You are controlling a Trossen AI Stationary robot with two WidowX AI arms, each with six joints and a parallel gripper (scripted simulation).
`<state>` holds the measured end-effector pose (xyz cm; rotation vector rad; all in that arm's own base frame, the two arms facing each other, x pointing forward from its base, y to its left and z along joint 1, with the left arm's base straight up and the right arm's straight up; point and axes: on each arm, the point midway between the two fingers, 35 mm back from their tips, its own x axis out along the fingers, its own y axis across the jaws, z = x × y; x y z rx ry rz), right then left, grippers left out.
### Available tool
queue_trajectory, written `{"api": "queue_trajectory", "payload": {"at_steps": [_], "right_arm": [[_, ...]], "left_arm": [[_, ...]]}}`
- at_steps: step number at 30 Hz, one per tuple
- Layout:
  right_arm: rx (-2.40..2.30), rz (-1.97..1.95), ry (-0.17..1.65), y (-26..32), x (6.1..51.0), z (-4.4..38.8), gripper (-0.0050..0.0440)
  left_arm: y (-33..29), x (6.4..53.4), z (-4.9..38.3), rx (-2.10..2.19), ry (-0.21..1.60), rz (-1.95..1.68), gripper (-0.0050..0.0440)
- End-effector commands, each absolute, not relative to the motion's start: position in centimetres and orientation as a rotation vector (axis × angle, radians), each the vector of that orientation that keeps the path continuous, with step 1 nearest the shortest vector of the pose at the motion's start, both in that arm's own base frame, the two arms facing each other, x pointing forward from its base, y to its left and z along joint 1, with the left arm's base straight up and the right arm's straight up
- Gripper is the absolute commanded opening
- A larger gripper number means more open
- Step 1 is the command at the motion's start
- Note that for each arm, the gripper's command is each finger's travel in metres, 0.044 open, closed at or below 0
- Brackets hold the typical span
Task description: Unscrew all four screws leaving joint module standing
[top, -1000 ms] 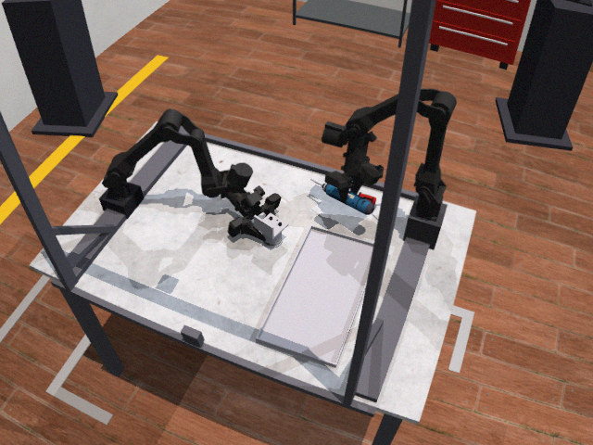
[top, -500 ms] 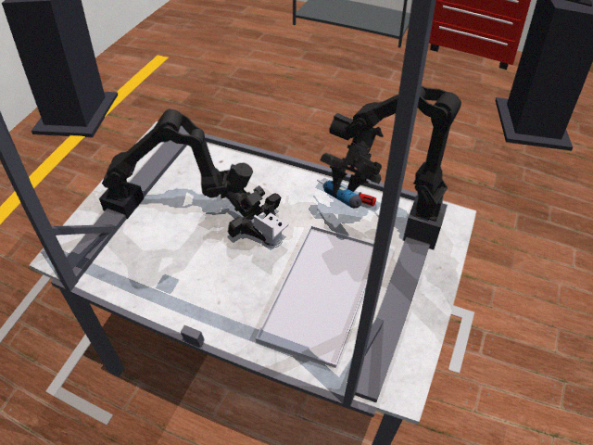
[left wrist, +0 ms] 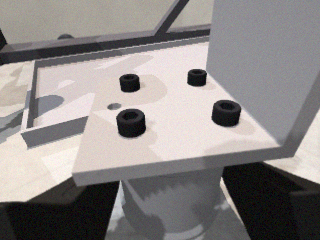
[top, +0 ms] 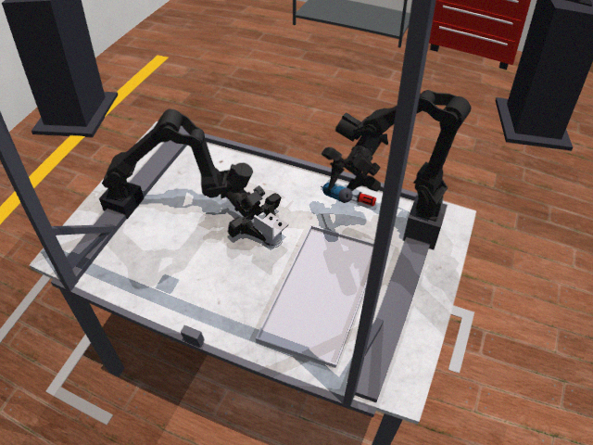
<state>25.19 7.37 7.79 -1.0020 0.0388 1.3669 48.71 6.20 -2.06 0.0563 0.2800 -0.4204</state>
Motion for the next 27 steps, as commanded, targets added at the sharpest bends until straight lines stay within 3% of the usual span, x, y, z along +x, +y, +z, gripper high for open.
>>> {"api": "queue_trajectory", "payload": {"at_steps": [1,27], "right_arm": [[-0.963,1.266,0.005,7.9,25.8,9.4,0.0160],[-0.726,1.069,0.025,9.5,26.2,10.6,0.0160]], "left_arm": [[6.3,49.2,-0.6,0.074,0.249,-0.421,0.0243],[6.3,49.2,-0.6,0.074,0.249,-0.421,0.0243]]}}
